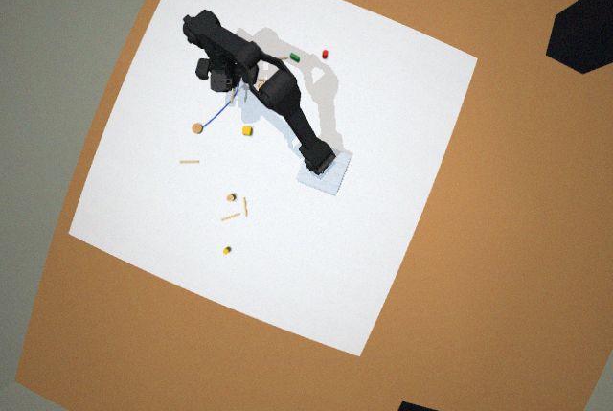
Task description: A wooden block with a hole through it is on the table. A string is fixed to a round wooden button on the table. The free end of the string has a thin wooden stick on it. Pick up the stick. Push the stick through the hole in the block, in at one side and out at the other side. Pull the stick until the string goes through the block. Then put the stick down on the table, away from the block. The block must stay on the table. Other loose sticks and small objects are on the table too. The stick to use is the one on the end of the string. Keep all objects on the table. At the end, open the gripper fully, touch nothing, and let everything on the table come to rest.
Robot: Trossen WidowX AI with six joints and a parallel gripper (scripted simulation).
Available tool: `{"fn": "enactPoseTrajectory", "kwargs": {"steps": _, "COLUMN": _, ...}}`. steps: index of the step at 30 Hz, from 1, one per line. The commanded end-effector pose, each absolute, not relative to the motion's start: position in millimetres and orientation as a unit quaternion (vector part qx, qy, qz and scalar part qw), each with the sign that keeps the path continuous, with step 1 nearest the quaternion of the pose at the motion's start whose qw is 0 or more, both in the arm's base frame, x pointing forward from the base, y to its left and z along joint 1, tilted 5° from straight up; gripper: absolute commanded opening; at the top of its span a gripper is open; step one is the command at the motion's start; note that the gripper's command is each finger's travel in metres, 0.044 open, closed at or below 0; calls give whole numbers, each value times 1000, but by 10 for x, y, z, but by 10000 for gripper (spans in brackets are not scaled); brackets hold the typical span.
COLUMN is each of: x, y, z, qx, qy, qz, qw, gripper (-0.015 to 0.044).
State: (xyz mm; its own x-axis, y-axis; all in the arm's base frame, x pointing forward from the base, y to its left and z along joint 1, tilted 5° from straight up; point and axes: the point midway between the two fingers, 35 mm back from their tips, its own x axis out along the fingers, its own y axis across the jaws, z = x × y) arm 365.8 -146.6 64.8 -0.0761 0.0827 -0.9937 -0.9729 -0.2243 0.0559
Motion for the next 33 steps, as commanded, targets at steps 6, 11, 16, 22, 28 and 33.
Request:
{"fn": "enactPoseTrajectory", "kwargs": {"steps": 6, "x": 3659, "y": -1419, "z": 535, "qx": -527, "qy": 447, "qz": 577, "qw": 435, "gripper": 0}}
{"fn": "enactPoseTrajectory", "kwargs": {"steps": 11, "x": 3658, "y": -1396, "z": 473, "qx": -534, "qy": 452, "qz": 570, "qw": 430, "gripper": 0}}
{"fn": "enactPoseTrajectory", "kwargs": {"steps": 16, "x": 3654, "y": -1373, "z": 409, "qx": -542, "qy": 457, "qz": 563, "qw": 424, "gripper": 0}}
{"fn": "enactPoseTrajectory", "kwargs": {"steps": 22, "x": 3646, "y": -1344, "z": 335, "qx": -552, "qy": 463, "qz": 554, "qw": 418, "gripper": 0}}
{"fn": "enactPoseTrajectory", "kwargs": {"steps": 28, "x": 3637, "y": -1316, "z": 271, "qx": -561, "qy": 467, "qz": 546, "qw": 412, "gripper": 0}}
{"fn": "enactPoseTrajectory", "kwargs": {"steps": 33, "x": 3648, "y": -1346, "z": 273, "qx": -561, "qy": 467, "qz": 545, "qw": 411, "gripper": 0}}
